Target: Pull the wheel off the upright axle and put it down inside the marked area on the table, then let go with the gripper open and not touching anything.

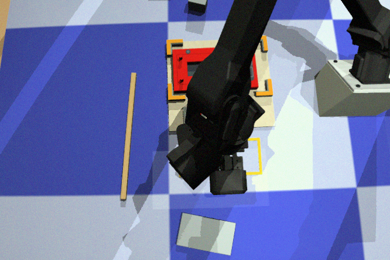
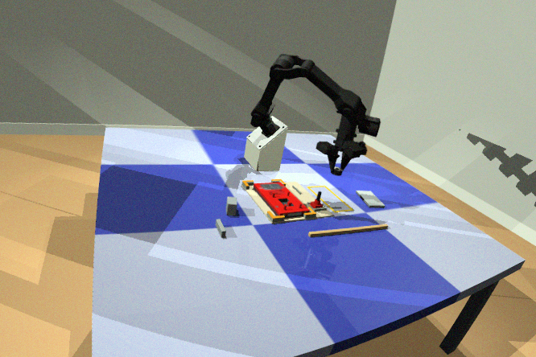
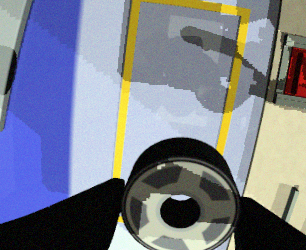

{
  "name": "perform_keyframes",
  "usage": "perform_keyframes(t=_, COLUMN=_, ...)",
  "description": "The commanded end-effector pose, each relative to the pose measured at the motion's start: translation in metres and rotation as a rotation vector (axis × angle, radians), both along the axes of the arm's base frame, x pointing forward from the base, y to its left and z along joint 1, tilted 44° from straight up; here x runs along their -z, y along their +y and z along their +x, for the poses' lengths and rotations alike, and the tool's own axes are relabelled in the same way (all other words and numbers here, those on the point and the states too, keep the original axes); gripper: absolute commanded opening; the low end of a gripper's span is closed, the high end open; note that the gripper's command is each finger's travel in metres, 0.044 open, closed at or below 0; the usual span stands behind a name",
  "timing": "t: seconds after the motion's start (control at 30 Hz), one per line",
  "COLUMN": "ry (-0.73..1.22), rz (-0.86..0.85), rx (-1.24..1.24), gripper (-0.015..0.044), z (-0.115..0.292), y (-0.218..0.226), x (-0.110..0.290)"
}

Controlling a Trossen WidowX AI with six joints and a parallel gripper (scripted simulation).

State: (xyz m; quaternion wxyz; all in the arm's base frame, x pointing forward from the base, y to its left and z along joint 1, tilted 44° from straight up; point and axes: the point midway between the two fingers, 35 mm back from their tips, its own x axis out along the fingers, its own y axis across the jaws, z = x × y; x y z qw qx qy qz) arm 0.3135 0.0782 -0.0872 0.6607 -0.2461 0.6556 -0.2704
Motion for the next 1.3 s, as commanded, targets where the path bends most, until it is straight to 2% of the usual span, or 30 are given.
perform_keyframes(t=0.0, ry=-0.001, rz=-0.001, rx=0.012, gripper=0.0000, z=-0.004, y=0.002, x=0.006)
perform_keyframes(t=0.37, ry=-0.001, rz=-0.001, rx=0.011, gripper=0.0000, z=-0.004, y=-0.016, x=0.025)
perform_keyframes(t=0.77, ry=-0.001, rz=-0.006, rx=0.012, gripper=0.0000, z=-0.006, y=-0.068, x=0.079)
perform_keyframes(t=1.07, ry=-0.001, rz=-0.007, rx=0.012, gripper=0.0000, z=-0.006, y=-0.071, x=0.082)
perform_keyframes(t=1.27, ry=-0.003, rz=-0.003, rx=0.014, gripper=0.0157, z=-0.006, y=-0.068, x=0.079)
